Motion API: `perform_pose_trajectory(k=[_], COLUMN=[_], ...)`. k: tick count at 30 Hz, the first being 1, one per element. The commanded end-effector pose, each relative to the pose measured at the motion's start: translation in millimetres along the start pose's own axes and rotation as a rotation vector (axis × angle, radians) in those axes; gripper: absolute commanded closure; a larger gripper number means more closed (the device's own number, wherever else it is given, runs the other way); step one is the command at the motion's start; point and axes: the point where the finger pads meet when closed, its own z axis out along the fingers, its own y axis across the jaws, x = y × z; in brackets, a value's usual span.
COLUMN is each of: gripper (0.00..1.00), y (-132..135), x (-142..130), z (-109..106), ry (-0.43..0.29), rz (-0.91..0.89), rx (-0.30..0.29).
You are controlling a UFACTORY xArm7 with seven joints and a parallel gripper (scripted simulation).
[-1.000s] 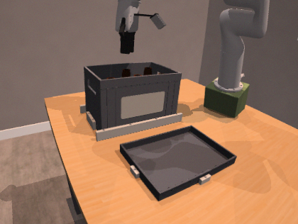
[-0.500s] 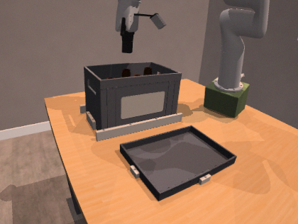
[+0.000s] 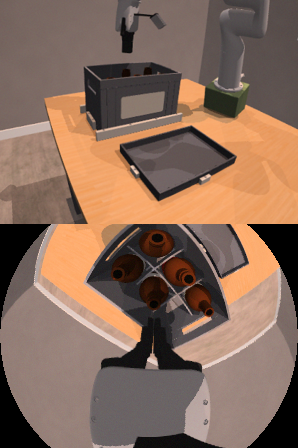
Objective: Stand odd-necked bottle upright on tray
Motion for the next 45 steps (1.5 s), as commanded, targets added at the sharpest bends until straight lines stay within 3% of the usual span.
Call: perform_pose_trajectory(k=[1,9,18,19,45], gripper=[1.0,1.0,1.0,0.35,0.35], y=[1,49,56,56,56], x=[0,50,60,60,60], z=[-1,-2,-1,-1,-1], ry=[-0.003,-0.003,-0.002,-0.002,-0.002], rz=[0.0,0.0,0.0,0.0,0.0], rx=[-0.001,-0.003,-0.002,-0.002,-0.002])
